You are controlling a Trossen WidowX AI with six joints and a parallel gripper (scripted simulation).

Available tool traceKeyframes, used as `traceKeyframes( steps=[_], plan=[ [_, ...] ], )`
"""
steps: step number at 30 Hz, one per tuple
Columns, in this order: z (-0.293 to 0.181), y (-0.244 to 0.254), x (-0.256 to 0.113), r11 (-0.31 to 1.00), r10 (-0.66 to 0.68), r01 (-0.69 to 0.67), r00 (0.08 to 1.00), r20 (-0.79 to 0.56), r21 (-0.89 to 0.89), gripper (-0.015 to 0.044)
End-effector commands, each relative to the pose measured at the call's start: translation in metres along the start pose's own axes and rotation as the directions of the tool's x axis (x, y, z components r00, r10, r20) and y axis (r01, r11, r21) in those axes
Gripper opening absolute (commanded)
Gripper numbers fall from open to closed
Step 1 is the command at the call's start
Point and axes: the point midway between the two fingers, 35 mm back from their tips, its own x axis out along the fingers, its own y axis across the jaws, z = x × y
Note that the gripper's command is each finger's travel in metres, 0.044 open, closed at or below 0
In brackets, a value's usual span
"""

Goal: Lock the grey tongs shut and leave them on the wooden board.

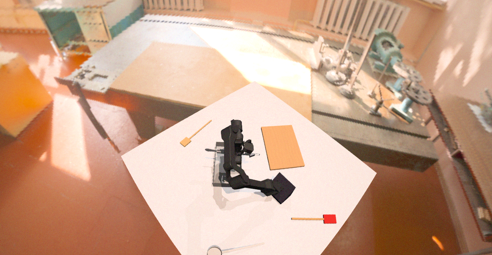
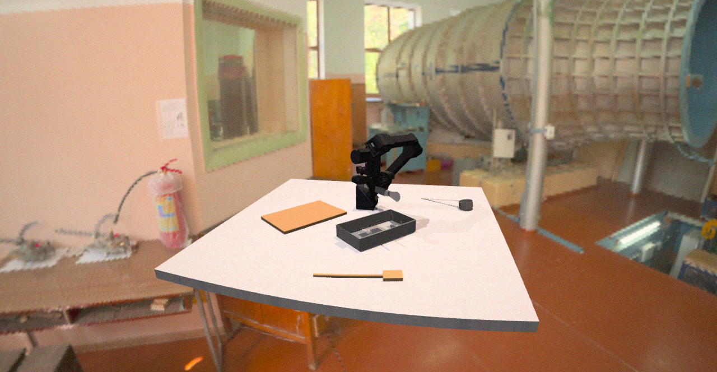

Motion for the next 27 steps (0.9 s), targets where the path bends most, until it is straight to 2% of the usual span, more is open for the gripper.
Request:
traceKeyframes(
  steps=[1, 9, 27],
  plan=[
    [0.0, 0.0, -0.006, 1.0, 0.004, -0.004, 1.0, 0.002, -0.008, -0.015],
    [0.003, 0.007, -0.004, 1.0, 0.0, 0.0, 1.0, 0.002, 0.027, -0.015],
    [0.052, 0.086, -0.01, 0.952, -0.004, -0.001, 1.0, 0.017, 0.307, -0.015]
  ],
)
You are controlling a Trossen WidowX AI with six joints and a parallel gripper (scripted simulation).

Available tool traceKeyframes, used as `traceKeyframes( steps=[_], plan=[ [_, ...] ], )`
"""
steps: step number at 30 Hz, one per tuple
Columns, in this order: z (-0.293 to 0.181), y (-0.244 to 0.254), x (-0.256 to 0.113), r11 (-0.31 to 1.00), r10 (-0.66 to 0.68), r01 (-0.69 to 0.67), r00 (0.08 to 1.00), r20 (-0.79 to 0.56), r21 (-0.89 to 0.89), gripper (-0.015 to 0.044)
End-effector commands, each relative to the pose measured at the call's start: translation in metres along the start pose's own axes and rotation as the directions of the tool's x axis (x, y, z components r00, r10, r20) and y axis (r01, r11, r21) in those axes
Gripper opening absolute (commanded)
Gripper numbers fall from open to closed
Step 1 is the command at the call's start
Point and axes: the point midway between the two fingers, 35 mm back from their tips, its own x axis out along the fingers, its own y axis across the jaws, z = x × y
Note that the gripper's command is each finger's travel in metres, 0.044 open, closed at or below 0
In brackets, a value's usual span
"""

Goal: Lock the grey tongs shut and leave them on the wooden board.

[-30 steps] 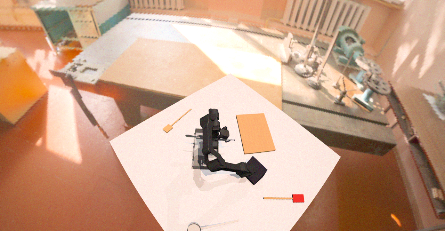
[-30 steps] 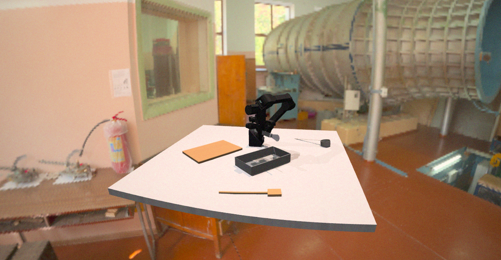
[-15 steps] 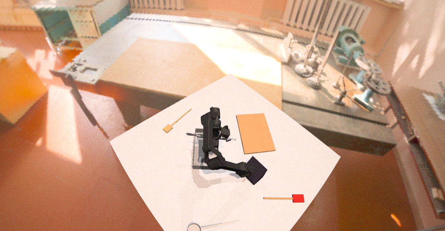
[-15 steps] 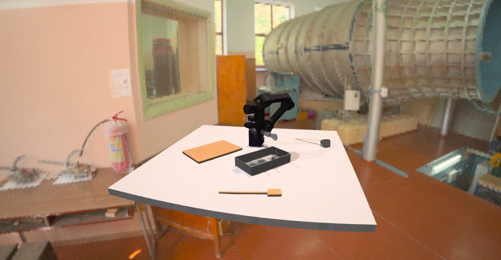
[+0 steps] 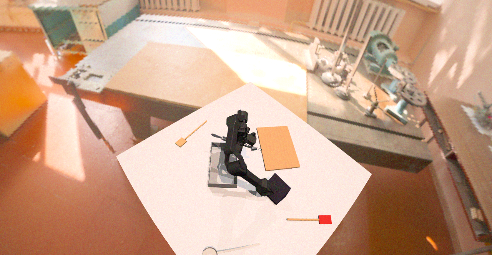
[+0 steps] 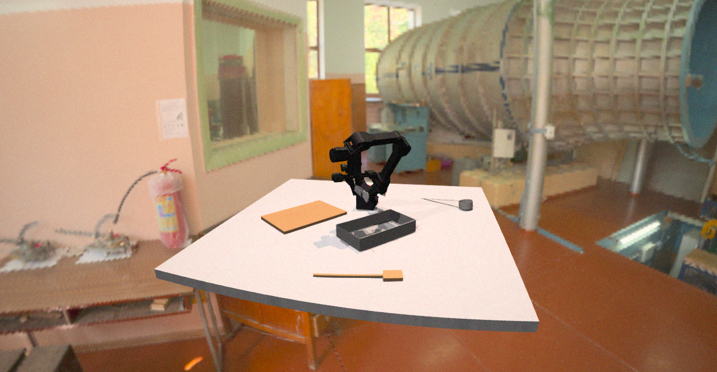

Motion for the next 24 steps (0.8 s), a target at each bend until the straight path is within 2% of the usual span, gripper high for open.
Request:
traceKeyframes(
  steps=[1, 15, 24],
  plan=[
    [0.009, 0.024, -0.003, 0.997, 0.009, -0.009, 1.0, 0.004, 0.073, -0.015],
    [0.048, 0.088, 0.002, 0.956, -0.004, 0.001, 1.0, 0.01, 0.292, -0.015],
    [0.058, 0.099, 0.0, 0.943, -0.002, -0.002, 1.0, 0.012, 0.333, -0.015]
  ],
)
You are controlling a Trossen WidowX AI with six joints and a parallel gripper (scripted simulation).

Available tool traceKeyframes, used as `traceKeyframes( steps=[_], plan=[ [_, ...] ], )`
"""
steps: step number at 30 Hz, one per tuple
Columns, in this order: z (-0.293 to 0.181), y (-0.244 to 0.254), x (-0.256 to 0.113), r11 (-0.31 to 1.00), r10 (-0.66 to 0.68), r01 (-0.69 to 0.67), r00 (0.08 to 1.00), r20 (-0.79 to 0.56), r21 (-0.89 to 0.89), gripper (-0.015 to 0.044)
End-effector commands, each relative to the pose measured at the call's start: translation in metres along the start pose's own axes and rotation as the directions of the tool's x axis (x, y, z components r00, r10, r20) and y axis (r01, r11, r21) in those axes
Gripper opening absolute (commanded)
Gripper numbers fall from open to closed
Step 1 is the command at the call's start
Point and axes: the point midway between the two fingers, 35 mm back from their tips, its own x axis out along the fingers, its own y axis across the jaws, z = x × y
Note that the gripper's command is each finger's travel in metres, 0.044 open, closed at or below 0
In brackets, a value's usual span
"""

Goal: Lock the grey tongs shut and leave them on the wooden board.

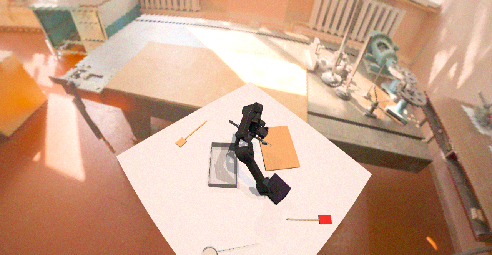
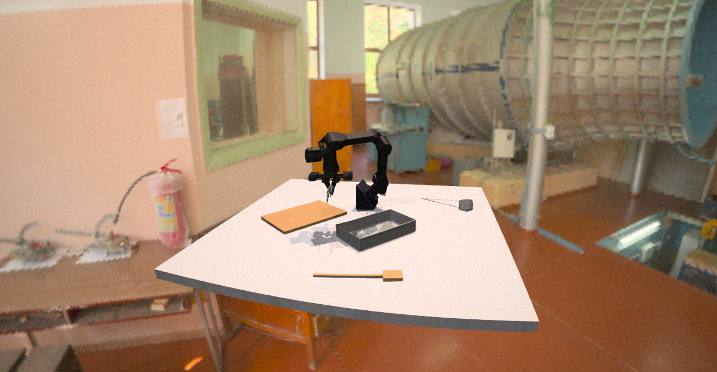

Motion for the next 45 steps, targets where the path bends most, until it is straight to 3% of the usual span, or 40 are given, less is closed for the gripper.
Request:
traceKeyframes(
  steps=[1, 28, 45],
  plan=[
    [0.006, 0.015, -0.005, 0.999, 0.015, -0.015, 1.0, -0.002, 0.046, -0.015],
    [0.13, 0.154, -0.008, 0.843, 0.023, -0.021, 1.0, 0.002, 0.537, -0.015],
    [0.135, 0.164, -0.004, 0.827, 0.063, -0.028, 0.997, -0.044, 0.561, -0.015]
  ],
)
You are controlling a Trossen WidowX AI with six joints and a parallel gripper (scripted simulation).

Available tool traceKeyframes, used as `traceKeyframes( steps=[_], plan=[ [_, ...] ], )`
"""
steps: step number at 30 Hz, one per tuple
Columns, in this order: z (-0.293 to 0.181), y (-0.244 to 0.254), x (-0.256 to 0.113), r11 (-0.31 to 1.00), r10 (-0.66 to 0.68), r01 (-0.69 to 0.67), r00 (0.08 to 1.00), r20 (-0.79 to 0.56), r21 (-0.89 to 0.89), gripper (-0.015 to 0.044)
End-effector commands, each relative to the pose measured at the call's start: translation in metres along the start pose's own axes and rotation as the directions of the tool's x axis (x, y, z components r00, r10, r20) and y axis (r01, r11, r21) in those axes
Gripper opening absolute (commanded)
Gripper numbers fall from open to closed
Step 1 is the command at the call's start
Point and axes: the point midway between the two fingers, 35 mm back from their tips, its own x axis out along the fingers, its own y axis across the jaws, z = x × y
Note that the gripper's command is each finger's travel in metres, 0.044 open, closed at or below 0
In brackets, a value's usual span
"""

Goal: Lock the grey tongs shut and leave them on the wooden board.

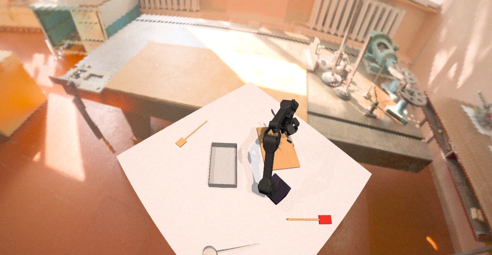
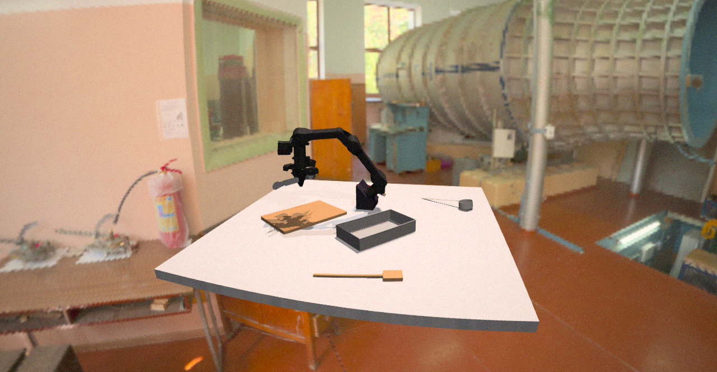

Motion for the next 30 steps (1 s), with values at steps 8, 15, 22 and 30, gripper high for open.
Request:
traceKeyframes(
  steps=[8, 15, 22, 30],
  plan=[
    [-0.006, 0.018, 0.009, 0.999, 0.02, -0.011, 0.983, -0.18, 0.051, -0.015],
    [-0.009, 0.029, 0.013, 0.997, 0.036, -0.014, 0.953, -0.3, 0.075, -0.015],
    [-0.011, 0.036, 0.015, 0.996, 0.05, -0.013, 0.91, -0.412, 0.092, -0.015],
    [-0.01, 0.042, 0.016, 0.995, 0.061, -0.006, 0.845, -0.531, 0.104, -0.015]
  ],
)
